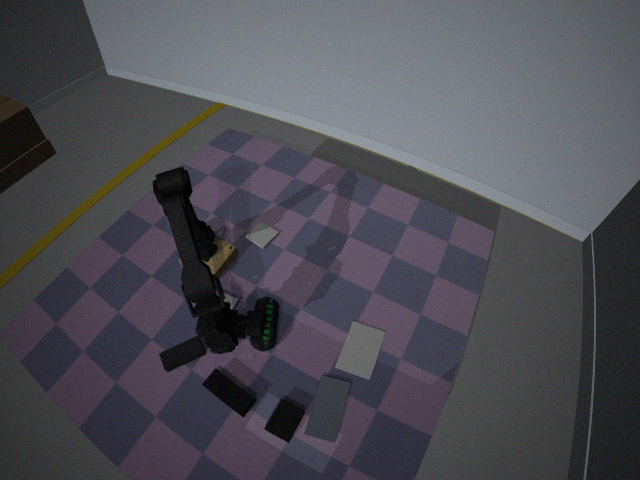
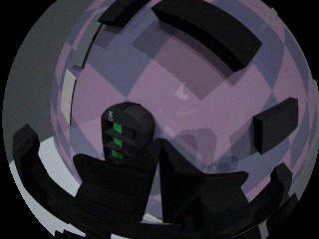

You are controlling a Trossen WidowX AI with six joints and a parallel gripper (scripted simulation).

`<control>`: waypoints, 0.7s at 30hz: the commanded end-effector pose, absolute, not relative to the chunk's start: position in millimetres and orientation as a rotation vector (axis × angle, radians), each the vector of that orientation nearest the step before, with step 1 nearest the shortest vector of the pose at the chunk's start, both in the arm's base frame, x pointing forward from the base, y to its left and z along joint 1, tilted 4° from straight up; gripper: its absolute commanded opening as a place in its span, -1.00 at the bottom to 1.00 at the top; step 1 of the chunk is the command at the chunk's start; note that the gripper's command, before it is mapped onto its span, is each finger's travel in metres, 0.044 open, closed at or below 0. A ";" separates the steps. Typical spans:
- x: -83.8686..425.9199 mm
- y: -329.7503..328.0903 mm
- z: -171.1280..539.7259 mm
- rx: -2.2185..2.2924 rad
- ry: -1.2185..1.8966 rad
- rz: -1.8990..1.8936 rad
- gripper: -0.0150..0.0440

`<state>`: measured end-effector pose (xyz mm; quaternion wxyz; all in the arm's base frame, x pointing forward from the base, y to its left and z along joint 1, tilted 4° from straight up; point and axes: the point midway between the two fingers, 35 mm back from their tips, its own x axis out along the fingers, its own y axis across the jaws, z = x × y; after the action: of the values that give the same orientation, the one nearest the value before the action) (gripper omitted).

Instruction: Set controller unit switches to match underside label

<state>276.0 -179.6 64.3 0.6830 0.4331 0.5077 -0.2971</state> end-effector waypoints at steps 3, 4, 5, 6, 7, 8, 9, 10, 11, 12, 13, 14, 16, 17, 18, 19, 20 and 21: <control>275.5 -178.9 52.7 0.973 1.148 -0.659 -0.49; 275.5 -179.1 51.0 0.973 1.149 -0.659 -0.49; 275.6 -179.2 49.4 0.973 1.149 -0.659 -0.49; 275.7 -179.3 47.8 0.973 1.149 -0.659 -0.49; 275.7 -179.5 46.2 0.973 1.149 -0.659 -0.49; 275.7 -179.6 44.6 0.973 1.149 -0.659 -0.49; 275.8 -179.7 43.0 0.973 1.149 -0.659 -0.49; 275.8 -179.8 41.3 0.973 1.149 -0.659 -0.49; 275.8 -179.9 39.7 0.973 1.149 -0.659 -0.49; 275.8 -180.0 38.1 0.973 1.149 -0.659 -0.49; 275.8 -180.1 36.5 0.973 1.149 -0.659 -0.49; 275.8 -180.2 34.9 0.973 1.149 -0.659 -0.49; 275.8 -180.3 31.7 0.973 1.150 -0.659 -0.49; 275.7 -180.4 30.1 0.973 1.150 -0.659 -0.49; 275.7 -180.5 28.5 0.973 1.150 -0.659 -0.49; 275.7 -180.5 26.9 0.973 1.150 -0.659 -0.49; 275.6 -180.6 25.3 0.973 1.150 -0.660 -0.49; 275.6 -180.6 24.0 0.973 1.150 -0.660 -0.49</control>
<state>276.8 -182.2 30.2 0.6823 0.4329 0.5086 -0.2972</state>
